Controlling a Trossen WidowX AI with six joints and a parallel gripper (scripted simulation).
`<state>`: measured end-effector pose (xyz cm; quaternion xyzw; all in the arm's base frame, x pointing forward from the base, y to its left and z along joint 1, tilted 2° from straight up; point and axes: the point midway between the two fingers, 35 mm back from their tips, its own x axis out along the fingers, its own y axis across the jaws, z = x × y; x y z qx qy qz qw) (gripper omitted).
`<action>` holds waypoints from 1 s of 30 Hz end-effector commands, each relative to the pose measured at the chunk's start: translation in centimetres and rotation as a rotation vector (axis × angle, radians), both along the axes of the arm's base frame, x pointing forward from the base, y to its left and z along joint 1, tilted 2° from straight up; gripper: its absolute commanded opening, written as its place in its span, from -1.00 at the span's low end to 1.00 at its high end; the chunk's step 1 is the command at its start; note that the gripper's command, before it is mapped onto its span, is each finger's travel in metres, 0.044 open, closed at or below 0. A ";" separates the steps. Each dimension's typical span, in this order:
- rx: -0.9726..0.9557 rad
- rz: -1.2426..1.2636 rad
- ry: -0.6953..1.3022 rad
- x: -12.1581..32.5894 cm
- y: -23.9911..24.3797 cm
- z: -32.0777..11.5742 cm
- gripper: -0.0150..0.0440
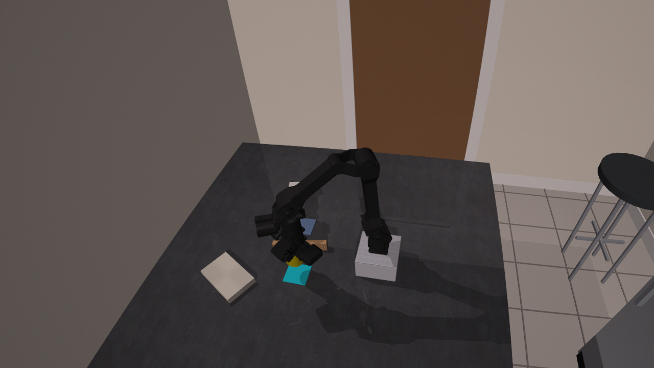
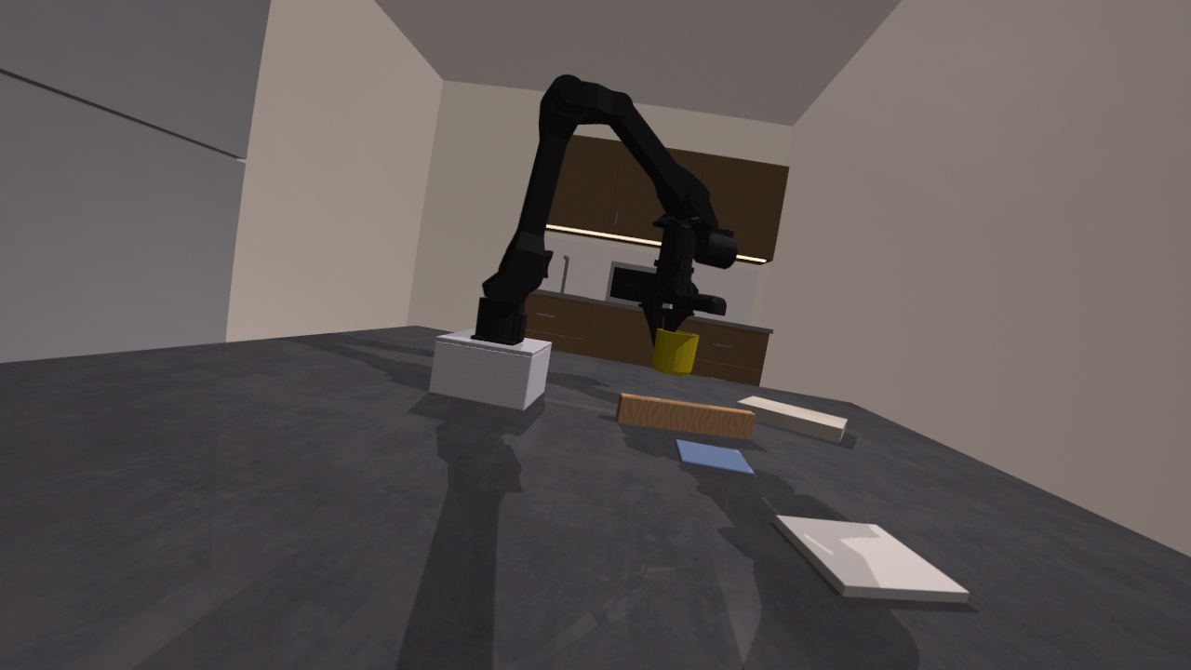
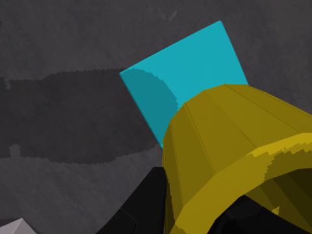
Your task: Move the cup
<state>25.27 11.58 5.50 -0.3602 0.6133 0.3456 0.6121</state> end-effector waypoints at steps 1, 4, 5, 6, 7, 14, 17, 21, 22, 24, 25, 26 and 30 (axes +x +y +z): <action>0.006 -0.004 -0.003 0.0 0.8 0.2 -0.49; 0.006 -0.004 -0.003 0.0 0.8 0.0 -0.49; 0.006 -0.004 -0.003 0.0 0.8 -0.1 -0.49; 0.006 -0.004 -0.003 0.0 0.8 -0.2 -0.49; 0.006 -0.004 -0.003 0.0 0.8 -0.3 -0.49; 0.006 -0.004 -0.003 0.0 0.8 -1.5 -0.49; 0.006 -0.004 -0.003 0.1 0.9 -2.1 -0.49; 0.006 -0.004 -0.003 0.1 0.9 -2.8 -0.49; 0.006 -0.004 -0.003 0.1 0.9 -3.0 -0.49; 0.006 -0.004 -0.003 0.1 0.9 -3.4 -0.49; 0.006 -0.004 -0.003 0.1 0.9 -3.5 -0.49; 0.006 -0.004 -0.003 0.1 0.9 -3.7 -0.49; 0.006 -0.004 -0.003 0.1 0.9 -4.5 -0.49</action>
